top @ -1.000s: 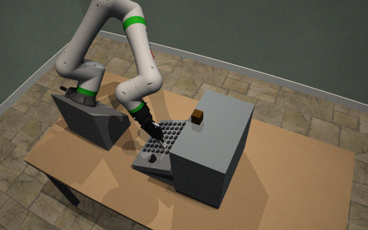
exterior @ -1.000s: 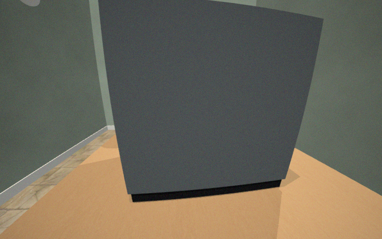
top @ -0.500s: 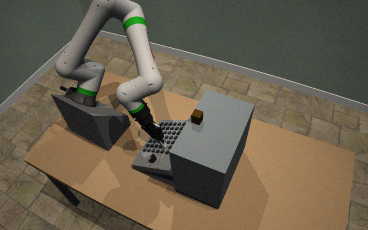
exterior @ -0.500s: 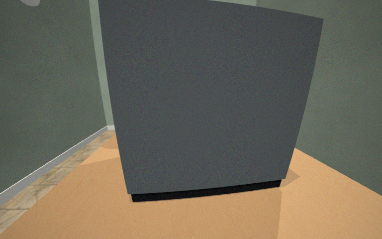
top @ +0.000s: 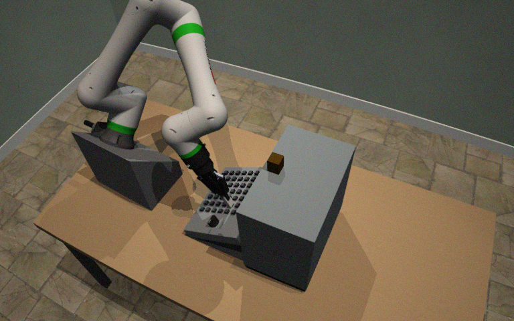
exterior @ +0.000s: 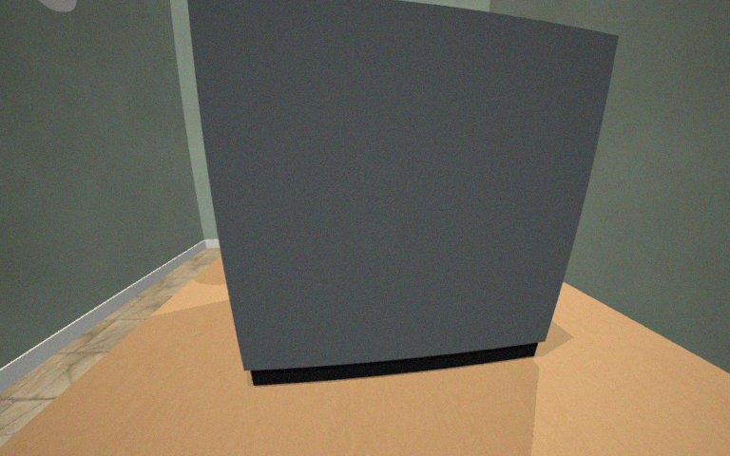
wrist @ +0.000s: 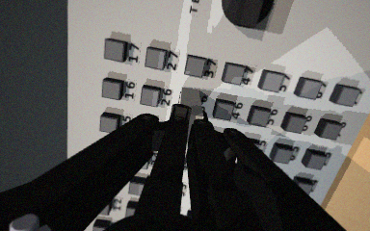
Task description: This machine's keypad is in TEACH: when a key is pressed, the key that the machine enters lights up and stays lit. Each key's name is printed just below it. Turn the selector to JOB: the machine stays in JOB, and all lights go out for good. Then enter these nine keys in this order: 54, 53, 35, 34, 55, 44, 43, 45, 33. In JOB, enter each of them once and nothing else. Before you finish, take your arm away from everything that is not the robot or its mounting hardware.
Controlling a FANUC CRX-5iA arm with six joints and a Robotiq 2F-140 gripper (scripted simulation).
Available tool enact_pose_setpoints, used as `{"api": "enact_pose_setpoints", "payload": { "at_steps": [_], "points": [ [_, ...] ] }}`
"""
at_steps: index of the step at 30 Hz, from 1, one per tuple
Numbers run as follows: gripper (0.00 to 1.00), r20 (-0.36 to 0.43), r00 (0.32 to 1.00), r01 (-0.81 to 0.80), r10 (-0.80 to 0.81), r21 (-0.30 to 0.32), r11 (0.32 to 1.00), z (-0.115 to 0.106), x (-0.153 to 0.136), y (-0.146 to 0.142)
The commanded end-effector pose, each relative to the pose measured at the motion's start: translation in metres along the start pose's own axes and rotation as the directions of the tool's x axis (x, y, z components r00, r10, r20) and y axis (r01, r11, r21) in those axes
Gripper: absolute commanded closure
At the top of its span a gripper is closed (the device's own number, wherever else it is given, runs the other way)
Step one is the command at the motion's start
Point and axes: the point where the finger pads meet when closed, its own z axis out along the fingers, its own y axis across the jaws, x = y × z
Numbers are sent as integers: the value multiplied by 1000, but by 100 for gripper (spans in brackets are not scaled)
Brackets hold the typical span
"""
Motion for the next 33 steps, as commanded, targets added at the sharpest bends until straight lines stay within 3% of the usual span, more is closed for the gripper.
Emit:
{"api": "enact_pose_setpoints", "payload": {
  "at_steps": [1, 17, 33],
  "points": [
    [100, 0, 1000, 0, 0, 1, 1000, 0, 0, 0],
    [100, 0, 1000, 0, 0, 1, 1000, -2, 0, 0],
    [100, 0, 1000, 0, 0, 1, 1000, -23, 0, 0]
  ]
}}
